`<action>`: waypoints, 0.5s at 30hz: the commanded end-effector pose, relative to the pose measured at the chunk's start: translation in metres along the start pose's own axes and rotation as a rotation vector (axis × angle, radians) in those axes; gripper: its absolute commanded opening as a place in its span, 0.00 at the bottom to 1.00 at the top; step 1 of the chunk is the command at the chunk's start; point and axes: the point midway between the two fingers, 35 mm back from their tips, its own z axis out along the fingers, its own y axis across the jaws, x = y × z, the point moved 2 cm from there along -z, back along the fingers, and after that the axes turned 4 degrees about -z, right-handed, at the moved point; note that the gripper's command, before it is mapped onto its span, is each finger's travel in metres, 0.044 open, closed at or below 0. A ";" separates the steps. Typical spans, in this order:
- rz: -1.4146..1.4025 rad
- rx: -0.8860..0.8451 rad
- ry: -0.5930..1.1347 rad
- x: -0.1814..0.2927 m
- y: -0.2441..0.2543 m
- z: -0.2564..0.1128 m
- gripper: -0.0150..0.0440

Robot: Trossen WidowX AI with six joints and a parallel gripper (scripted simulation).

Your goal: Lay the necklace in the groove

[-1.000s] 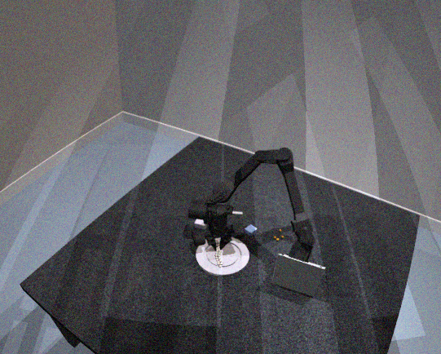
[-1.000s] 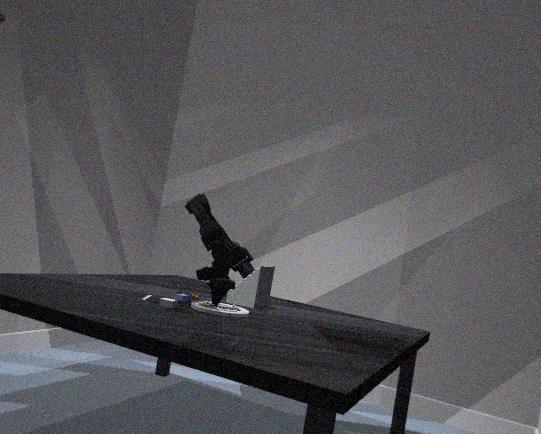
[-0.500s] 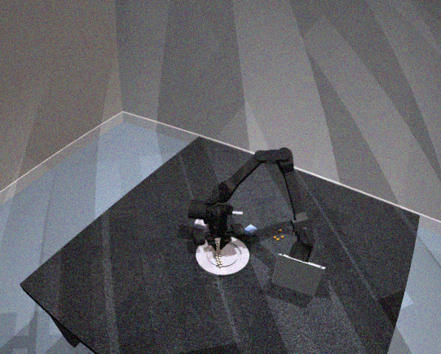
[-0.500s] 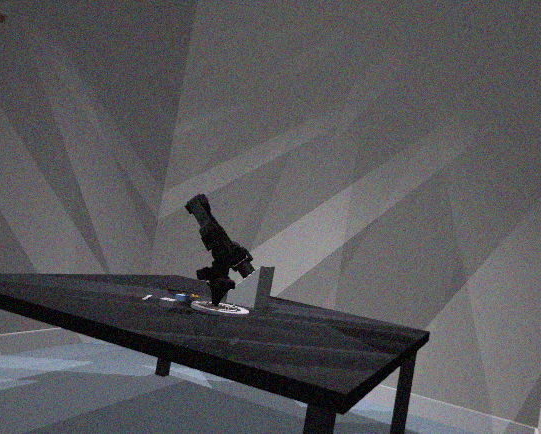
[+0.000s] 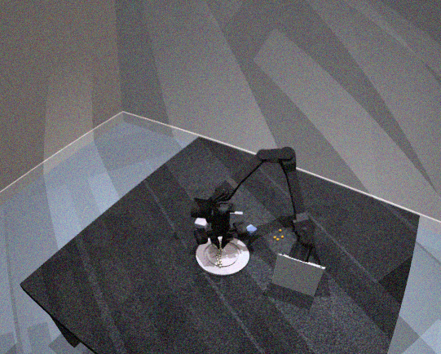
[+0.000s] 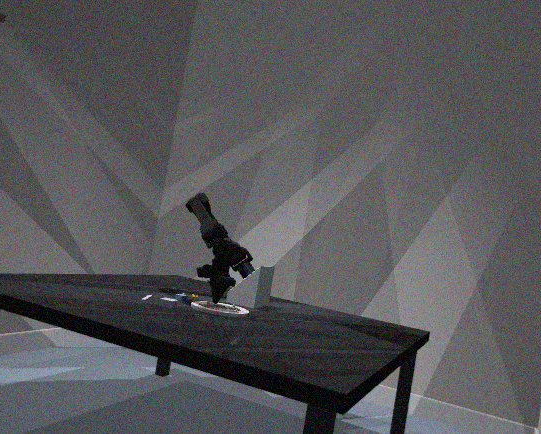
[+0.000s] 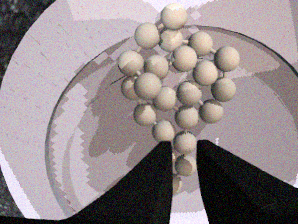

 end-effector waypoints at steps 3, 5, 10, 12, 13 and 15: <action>-0.001 0.004 0.005 0.003 -0.002 0.001 0.25; -0.001 0.004 0.005 0.003 -0.002 0.002 0.25; -0.001 0.004 0.005 0.003 -0.003 0.006 0.25; -0.001 0.004 0.005 0.003 -0.003 0.006 0.25; -0.001 0.004 0.005 0.003 -0.003 0.006 0.25; -0.001 0.004 0.005 0.003 -0.003 0.006 0.25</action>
